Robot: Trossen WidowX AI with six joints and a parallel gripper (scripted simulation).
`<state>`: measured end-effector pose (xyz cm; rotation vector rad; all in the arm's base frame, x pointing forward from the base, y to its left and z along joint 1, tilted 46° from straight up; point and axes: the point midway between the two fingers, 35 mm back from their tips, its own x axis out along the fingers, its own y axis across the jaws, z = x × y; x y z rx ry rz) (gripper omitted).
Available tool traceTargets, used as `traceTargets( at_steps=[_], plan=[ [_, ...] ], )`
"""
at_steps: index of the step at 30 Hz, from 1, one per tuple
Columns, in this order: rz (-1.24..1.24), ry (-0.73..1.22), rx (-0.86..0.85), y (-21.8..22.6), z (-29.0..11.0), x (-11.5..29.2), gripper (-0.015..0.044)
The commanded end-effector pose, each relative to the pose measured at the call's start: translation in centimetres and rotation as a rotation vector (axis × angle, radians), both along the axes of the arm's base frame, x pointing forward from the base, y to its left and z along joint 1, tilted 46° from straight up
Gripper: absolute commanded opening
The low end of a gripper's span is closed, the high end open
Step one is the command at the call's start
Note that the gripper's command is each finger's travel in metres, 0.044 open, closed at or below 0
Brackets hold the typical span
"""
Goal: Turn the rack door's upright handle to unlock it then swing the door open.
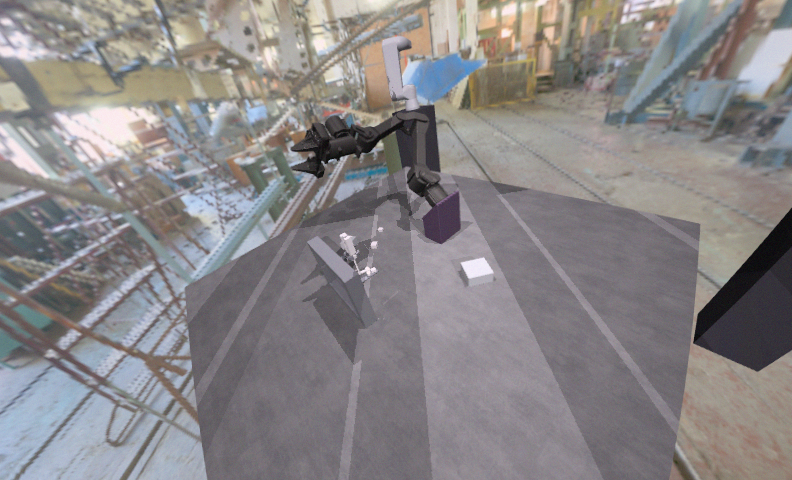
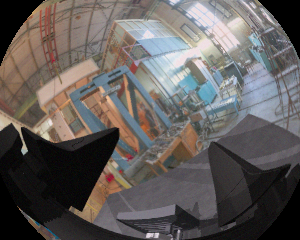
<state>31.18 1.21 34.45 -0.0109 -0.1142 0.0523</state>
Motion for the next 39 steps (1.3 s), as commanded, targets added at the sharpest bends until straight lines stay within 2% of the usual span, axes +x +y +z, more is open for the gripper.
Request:
traceTargets(
  at_steps=[1, 4, 9, 23, 39],
  plan=[
    [0.0, 0.003, 0.0, 0.0, -0.1, 0.0, 0.0374],
    [0.002, 0.048, -0.002, 0.3, -1.0, 0.6, 0.0295],
    [-0.003, 0.132, 0.003, 0.6, -2.5, 1.5, 0.0295],
    [-0.096, 0.527, 0.059, 1.3, -9.0, 4.9, 0.0295],
    [-0.274, 0.934, 0.005, 1.6, -15.6, 5.7, 0.0295]
  ],
)
